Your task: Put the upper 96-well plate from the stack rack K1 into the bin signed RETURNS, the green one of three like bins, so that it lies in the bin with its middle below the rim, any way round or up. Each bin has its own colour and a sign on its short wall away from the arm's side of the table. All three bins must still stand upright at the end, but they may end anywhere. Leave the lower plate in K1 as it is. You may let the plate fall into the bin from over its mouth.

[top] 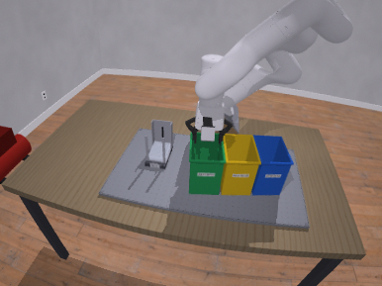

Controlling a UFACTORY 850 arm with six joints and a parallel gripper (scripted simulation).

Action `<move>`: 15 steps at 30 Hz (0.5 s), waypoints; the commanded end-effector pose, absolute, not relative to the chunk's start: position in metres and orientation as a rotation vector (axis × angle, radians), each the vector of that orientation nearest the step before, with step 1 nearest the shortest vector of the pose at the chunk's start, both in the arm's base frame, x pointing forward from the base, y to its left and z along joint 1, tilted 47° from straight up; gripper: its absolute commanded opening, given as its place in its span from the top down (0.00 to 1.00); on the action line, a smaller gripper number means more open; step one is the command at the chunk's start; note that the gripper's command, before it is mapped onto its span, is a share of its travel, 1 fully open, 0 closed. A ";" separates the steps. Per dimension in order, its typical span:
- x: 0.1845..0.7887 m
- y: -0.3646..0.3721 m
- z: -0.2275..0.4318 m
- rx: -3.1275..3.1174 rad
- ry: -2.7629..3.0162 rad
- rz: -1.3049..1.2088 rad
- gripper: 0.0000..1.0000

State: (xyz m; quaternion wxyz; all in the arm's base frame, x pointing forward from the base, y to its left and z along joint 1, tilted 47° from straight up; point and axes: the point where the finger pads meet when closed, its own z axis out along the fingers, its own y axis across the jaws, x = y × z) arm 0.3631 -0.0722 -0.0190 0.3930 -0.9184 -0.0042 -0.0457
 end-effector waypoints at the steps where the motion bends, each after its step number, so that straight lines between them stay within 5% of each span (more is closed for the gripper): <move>1: 0.364 -0.073 -0.019 -2.332 -0.010 -0.118 0.00; 15: 0.363 -0.077 -0.015 -2.332 -0.010 -0.118 0.00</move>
